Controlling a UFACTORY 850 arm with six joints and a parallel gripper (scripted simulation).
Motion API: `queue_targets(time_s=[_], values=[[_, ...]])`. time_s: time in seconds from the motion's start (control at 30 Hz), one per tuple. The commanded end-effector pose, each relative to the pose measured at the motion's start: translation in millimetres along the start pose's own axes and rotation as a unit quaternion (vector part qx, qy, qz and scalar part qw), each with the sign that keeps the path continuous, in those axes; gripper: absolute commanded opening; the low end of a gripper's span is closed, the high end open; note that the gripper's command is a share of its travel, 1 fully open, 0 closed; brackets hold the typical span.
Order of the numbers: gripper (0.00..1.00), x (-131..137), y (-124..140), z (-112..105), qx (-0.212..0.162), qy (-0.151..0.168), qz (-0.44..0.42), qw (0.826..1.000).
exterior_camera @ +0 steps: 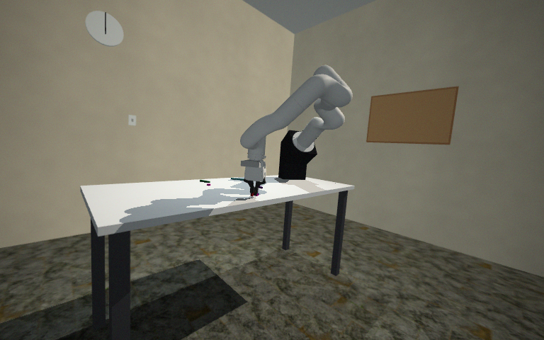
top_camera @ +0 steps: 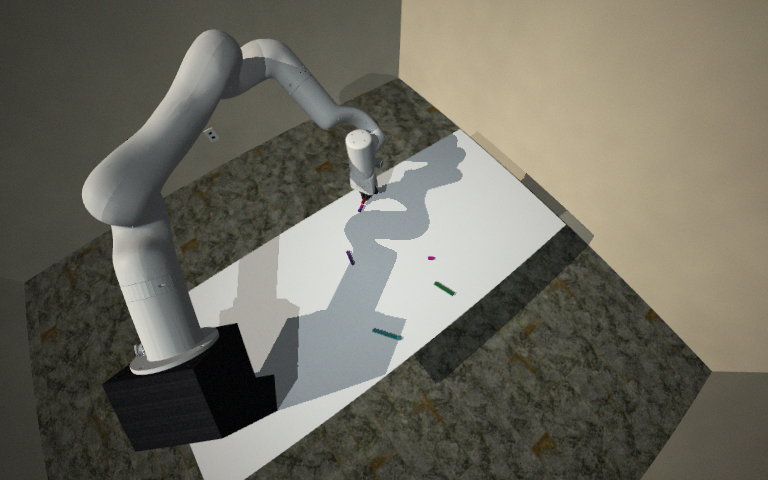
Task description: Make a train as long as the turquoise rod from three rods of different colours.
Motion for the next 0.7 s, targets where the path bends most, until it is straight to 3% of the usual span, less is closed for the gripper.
queue_targets(time_s=[0.0, 0.67], values=[[0.04, 0.1, -0.6, -0.7, 0.001, 0.0, 0.0, 1.0], [0.04, 0.1, -0.6, 10.2, 0.001, 0.0, 0.0, 1.0]])
Point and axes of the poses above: the point where the finger pads meet when closed, its own z axis out along the fingers, its own x axis across the jaws, y = z × x, the point moved 10 cm from there along -z, back along the fingers, and after that the axes turned 2 degrees about z, right-handed, at the moved point
